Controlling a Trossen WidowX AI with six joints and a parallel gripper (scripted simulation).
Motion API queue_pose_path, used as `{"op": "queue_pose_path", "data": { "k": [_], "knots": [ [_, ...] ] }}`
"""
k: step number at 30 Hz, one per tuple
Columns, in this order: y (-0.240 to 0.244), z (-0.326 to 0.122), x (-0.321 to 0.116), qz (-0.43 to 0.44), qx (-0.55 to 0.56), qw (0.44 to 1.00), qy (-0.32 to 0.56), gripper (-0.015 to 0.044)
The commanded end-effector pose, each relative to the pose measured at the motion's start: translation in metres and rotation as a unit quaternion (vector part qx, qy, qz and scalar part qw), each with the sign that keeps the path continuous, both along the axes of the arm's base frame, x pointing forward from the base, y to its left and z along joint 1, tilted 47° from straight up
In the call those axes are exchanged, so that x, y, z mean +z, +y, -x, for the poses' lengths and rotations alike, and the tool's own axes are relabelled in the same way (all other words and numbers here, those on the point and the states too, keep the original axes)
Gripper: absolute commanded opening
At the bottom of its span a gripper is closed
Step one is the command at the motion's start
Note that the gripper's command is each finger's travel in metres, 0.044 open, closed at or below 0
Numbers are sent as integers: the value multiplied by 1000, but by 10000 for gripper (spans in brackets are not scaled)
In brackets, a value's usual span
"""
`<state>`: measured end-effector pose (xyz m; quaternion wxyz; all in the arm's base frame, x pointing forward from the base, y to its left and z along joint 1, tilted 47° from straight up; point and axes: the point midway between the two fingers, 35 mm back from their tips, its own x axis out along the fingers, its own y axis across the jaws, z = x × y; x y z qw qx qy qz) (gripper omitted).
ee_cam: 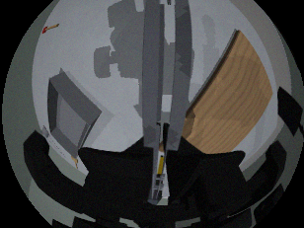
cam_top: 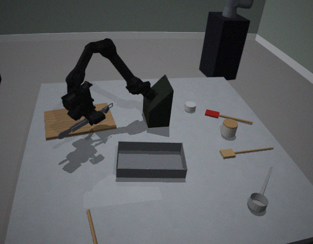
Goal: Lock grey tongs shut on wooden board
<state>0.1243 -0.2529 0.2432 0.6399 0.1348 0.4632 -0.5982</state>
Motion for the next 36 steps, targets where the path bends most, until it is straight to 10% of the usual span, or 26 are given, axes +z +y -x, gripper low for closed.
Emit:
{"op": "queue_pose_path", "data": {
  "k": [1, 36],
  "knots": [
    [-3, 13, 6, -1, -4, 1000, -14, -150],
    [-7, 127, 46, 33, -48, 996, -74, -150]
  ]
}}
